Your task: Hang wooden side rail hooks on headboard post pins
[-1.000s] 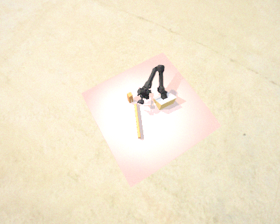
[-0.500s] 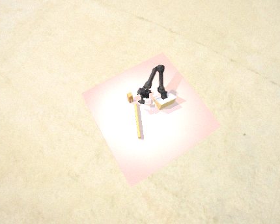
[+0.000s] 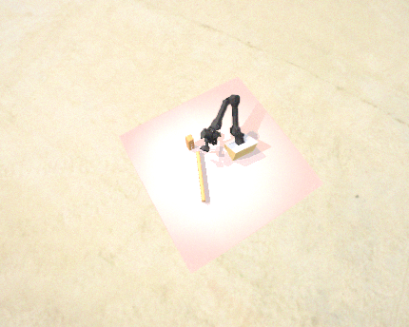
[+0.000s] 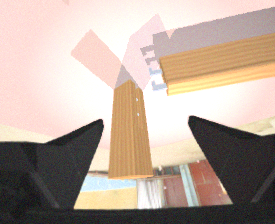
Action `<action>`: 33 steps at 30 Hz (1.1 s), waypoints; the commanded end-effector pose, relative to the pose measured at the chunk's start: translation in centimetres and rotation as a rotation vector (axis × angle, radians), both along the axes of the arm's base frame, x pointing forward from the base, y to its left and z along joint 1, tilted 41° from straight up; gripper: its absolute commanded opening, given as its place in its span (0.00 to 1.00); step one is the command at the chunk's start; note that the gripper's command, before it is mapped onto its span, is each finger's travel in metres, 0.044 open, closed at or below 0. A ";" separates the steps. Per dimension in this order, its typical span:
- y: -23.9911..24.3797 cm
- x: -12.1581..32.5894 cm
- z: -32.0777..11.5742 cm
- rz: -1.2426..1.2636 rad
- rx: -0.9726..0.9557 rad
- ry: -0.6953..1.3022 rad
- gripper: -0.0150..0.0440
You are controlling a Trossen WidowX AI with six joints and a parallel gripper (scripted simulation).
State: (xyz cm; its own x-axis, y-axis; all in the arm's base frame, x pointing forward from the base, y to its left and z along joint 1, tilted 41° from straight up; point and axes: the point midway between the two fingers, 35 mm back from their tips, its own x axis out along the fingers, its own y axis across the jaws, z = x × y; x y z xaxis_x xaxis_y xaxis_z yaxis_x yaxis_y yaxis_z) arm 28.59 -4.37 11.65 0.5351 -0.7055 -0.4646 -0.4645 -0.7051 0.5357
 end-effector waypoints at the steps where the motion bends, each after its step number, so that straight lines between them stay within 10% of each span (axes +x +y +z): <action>1: 0.3 0.9 -0.5 -0.084 0.086 -0.183 1.00; 33: 2.2 3.1 -1.7 -0.709 1.439 -2.117 1.00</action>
State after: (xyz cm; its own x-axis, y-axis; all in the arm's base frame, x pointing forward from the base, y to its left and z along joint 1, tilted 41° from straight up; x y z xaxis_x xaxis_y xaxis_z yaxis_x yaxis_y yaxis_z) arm 32.40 -2.00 10.30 0.6270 -0.7742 -0.0868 0.0751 0.1710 -0.9824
